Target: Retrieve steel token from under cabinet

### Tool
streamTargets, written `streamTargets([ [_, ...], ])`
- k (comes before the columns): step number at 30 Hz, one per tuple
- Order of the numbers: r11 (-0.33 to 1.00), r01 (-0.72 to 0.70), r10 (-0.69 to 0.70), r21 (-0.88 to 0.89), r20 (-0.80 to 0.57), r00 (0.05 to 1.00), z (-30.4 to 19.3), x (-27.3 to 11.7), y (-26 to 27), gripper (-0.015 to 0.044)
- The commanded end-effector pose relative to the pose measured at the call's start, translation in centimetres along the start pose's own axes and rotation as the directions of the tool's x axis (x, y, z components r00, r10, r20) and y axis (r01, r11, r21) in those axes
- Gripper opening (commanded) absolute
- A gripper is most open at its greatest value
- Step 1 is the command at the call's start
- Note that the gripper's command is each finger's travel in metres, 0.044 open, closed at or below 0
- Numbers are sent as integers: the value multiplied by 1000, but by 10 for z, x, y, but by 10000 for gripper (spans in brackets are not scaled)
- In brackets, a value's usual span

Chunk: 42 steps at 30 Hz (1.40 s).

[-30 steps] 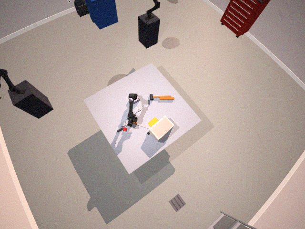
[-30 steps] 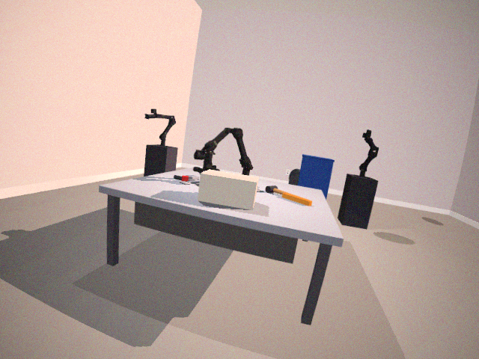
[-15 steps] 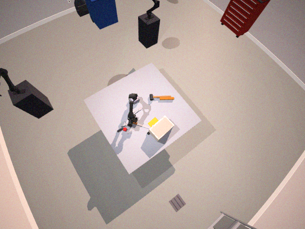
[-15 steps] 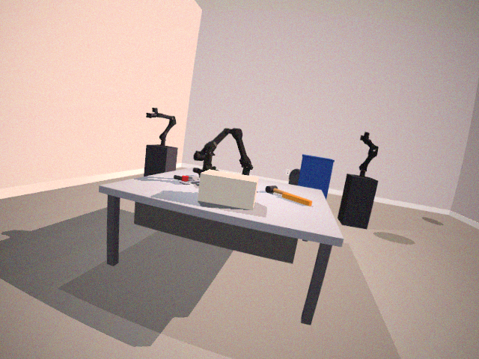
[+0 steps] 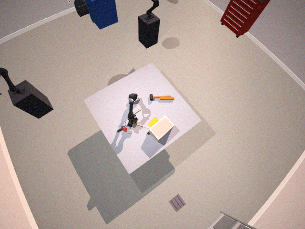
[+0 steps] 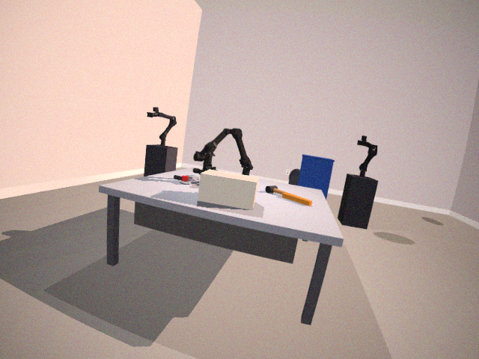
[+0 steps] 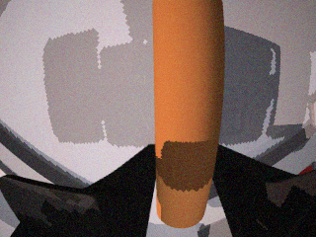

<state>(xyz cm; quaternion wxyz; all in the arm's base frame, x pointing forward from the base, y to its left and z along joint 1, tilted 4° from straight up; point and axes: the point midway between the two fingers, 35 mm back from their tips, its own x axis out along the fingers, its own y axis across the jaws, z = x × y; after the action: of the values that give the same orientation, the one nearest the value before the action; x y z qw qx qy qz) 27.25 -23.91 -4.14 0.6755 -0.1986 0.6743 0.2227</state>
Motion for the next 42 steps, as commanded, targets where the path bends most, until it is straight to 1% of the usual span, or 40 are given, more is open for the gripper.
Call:
streamTargets([
  [1,1000,2,-2,0,0,1000,0,0,0,125],
  [4,1000,2,-2,0,0,1000,0,0,0,105],
  [8,1000,2,-2,0,0,1000,0,0,0,0],
  [15,1000,1,-1,0,0,1000,5,0,0,0],
  [42,1000,-3,3,0,1,1000,56,-1,1,0],
])
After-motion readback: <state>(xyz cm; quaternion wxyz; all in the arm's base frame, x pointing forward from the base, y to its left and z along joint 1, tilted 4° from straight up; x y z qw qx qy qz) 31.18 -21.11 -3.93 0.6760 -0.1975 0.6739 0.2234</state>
